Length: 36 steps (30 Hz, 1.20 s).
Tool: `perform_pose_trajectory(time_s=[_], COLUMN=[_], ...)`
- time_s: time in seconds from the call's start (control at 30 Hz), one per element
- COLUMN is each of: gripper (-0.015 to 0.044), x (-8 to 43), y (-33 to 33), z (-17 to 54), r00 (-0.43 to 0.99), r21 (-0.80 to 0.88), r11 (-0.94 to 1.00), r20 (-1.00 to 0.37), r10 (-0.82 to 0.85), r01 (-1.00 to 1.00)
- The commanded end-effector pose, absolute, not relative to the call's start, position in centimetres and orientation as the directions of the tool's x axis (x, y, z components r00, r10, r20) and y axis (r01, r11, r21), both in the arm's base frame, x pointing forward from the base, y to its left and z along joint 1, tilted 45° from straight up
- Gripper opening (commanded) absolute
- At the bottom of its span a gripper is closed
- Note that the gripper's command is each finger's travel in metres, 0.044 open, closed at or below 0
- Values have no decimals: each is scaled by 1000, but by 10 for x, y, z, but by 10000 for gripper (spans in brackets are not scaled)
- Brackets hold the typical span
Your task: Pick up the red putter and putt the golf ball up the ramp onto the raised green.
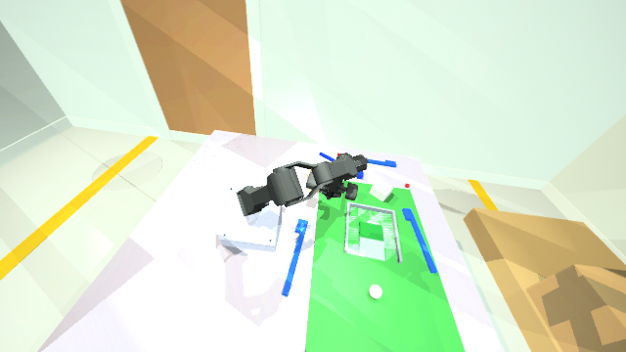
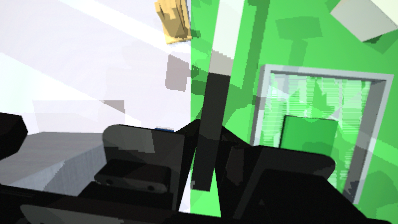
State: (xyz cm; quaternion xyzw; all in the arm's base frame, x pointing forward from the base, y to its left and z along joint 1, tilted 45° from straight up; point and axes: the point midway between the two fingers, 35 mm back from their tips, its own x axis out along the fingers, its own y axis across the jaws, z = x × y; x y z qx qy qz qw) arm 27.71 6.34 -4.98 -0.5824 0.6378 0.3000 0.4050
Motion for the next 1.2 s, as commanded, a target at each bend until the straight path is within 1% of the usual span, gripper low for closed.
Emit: perform_pose_trajectory(time_s=[0.0, 0.3, 0.63, 0.9, 1.17], gripper=[0, 0, 0, 0, 0], x=[294, 307, 301, 280, 245], y=[43, -7, -67, -112, -152], z=[-22, 31, 90, 137, 181], r00=[35, 63, 75, 65, 33], r21=[-193, -367, -531, -631, -696], r11=[268, 489, 665, 730, 718], r20=[-865, -845, -807, -766, -717], r10=[-501, -531, -586, -639, -696], r01=[-944, -791, -525, -262, 20])
